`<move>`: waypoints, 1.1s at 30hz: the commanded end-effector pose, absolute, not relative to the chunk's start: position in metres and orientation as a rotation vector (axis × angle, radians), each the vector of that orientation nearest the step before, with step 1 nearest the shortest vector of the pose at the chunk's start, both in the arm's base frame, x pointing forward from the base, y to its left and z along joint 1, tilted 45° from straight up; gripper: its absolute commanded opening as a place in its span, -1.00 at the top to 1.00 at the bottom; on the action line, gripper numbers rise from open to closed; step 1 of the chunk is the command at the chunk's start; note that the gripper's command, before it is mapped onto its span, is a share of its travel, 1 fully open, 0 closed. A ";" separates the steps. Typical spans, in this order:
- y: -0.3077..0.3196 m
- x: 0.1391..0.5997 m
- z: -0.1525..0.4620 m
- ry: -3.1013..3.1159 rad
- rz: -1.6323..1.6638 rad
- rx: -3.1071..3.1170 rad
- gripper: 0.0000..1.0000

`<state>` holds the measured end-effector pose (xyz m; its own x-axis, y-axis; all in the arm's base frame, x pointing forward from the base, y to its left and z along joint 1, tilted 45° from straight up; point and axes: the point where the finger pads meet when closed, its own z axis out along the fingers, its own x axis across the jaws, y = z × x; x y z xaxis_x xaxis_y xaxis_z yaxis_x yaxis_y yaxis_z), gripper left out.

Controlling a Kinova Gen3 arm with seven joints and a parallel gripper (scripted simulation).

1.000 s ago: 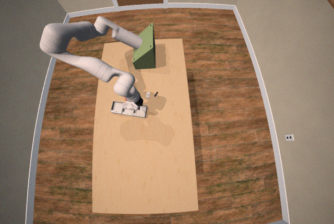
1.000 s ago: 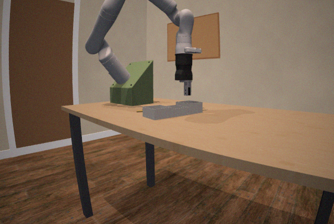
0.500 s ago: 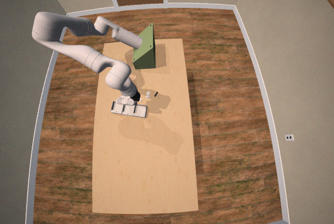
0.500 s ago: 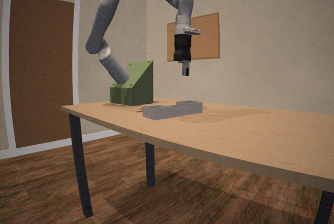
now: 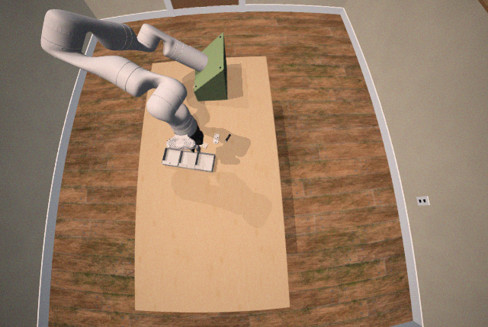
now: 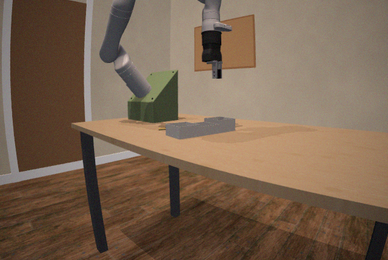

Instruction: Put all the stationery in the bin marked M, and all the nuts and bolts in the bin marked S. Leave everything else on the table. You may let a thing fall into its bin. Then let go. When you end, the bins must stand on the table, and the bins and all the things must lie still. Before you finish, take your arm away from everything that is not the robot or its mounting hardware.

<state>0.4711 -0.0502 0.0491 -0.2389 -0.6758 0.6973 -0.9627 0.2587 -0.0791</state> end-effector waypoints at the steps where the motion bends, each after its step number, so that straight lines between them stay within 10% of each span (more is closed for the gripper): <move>1: -0.064 0.450 0.048 -1.908 0.644 1.558 -0.24; 33: -0.155 0.301 0.011 -1.242 0.337 2.039 -0.24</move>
<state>0.3002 -0.1553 0.0110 0.5020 -0.6675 0.5499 -0.8535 -0.2798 0.4395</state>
